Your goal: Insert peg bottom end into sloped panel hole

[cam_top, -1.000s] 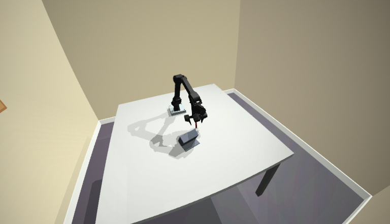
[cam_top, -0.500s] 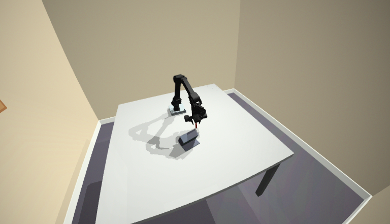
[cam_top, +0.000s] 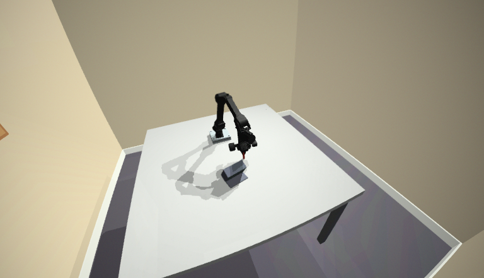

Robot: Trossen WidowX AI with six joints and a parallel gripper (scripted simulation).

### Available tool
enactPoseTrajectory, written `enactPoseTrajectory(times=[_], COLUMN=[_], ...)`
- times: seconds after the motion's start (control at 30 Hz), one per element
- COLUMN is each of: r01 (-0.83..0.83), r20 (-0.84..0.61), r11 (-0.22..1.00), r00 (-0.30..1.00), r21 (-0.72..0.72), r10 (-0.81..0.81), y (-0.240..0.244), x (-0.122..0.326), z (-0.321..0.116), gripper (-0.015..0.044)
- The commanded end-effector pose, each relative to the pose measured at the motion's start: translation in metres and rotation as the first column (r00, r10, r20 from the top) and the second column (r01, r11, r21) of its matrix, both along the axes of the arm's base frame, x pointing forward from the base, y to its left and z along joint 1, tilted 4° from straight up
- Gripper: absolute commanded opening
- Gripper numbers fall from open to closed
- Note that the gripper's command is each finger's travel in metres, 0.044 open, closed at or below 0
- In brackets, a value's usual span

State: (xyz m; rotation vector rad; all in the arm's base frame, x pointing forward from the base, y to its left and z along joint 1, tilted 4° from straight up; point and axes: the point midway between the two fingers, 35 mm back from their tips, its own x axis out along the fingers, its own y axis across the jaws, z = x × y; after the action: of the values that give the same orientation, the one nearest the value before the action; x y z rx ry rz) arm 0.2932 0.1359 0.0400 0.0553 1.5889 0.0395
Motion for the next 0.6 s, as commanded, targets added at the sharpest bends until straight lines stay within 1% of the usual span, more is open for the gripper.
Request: enactPoseTrajectory(times=[0.0,0.57], r01=[0.0,0.003], r20=[0.0,-0.004], r11=[1.0,1.0], r00=[1.0,1.0], r21=[0.0,-0.006], r10=[0.0,-0.003], y=[0.0,-0.002], x=[0.001,0.005], z=[0.004,0.065], gripper=[0.0,0.0])
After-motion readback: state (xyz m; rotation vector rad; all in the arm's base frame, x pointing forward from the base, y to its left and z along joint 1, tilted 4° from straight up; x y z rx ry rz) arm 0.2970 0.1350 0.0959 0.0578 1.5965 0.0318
